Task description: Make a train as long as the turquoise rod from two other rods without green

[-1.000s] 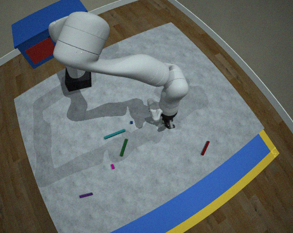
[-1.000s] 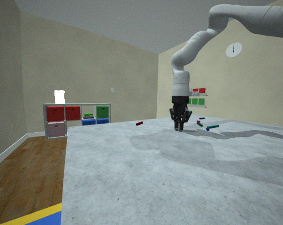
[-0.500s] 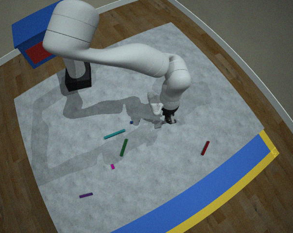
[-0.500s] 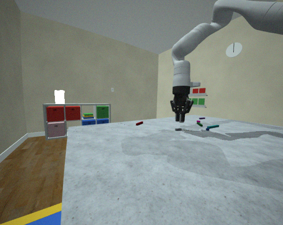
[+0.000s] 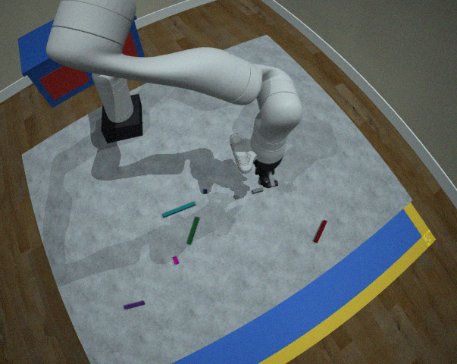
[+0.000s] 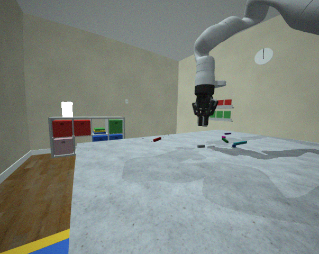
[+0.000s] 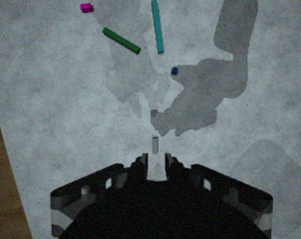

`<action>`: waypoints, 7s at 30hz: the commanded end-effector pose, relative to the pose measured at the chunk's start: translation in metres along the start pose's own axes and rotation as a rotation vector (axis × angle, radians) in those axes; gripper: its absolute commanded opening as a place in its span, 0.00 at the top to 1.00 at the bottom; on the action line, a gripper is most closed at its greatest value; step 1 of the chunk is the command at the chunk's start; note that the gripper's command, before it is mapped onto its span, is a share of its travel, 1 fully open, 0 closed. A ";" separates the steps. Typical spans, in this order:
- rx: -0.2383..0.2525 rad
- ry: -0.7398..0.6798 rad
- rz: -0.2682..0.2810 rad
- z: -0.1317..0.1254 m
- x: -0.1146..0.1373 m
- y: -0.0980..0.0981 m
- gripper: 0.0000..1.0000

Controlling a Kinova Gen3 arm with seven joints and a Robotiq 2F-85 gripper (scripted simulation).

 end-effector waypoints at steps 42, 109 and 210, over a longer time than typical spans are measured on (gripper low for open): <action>0.029 0.157 -0.017 -0.042 -0.035 0.005 0.00; 0.006 0.779 0.001 -0.185 -0.113 -0.018 0.76; 0.006 0.779 0.001 -0.187 -0.115 -0.070 0.76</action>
Point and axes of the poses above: the point where the finger pads meet when closed, its own y axis back along the fingers, its own z axis across the jaws, x = y × z, the point moved 10 cm from there along y, back along the fingers, and after that the axes turned 7 degrees about y, right-handed, at the moved point
